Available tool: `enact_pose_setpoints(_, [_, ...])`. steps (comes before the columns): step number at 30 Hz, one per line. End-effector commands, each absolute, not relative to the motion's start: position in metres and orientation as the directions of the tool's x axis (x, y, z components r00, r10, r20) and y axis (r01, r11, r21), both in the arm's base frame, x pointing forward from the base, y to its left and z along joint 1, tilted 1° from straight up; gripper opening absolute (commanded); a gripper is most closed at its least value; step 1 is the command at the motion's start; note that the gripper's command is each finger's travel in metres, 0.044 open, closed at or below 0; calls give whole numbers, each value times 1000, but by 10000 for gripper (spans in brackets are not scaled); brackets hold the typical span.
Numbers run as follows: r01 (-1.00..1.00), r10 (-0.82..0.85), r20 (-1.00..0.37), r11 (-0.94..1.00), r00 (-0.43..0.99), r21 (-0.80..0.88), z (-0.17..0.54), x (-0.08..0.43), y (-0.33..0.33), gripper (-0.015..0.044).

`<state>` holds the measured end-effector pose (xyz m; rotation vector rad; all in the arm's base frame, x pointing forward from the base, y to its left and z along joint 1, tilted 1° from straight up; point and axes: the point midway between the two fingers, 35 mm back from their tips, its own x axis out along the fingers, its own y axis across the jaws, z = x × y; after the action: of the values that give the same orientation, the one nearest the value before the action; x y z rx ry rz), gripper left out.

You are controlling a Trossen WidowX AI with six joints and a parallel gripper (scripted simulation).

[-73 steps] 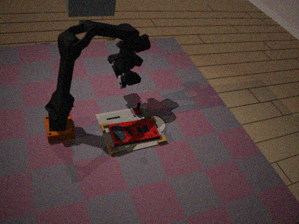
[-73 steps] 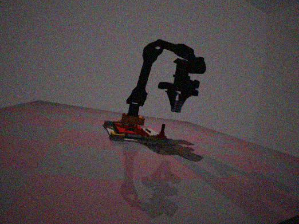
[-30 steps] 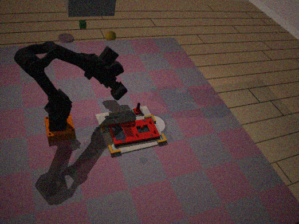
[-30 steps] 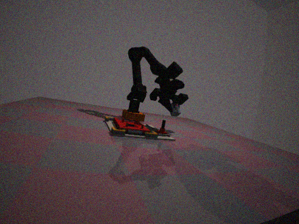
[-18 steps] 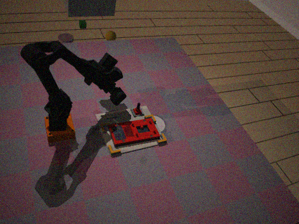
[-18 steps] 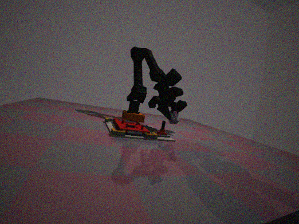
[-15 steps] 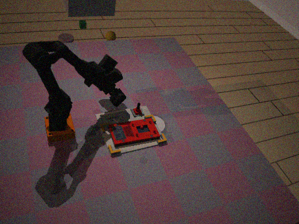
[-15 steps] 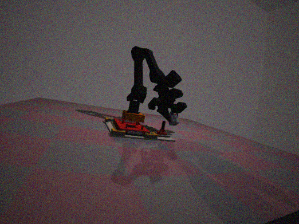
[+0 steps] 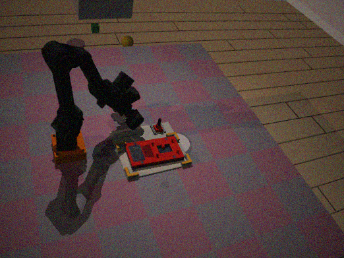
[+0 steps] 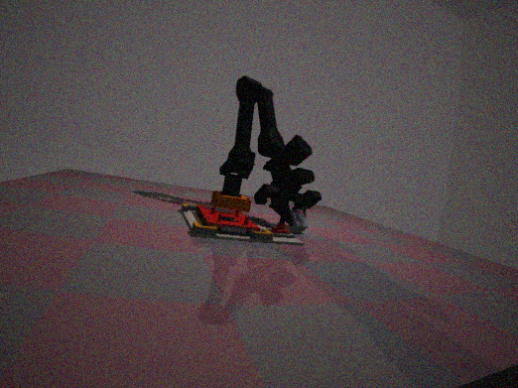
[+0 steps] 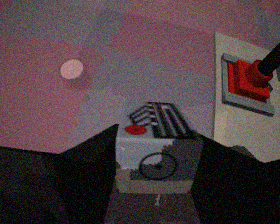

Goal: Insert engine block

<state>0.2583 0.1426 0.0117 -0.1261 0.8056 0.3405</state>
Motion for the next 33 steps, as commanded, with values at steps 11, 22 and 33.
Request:
enact_pose_setpoints(11, [-344,254,-714,939,652,19,10,261,144,184])
enact_pose_setpoints(22, [-344,254,-714,939,652,19,10,261,144,440])
enact_pose_setpoints(33, [-341,247,-724,940,644,17,25,247,139,440])
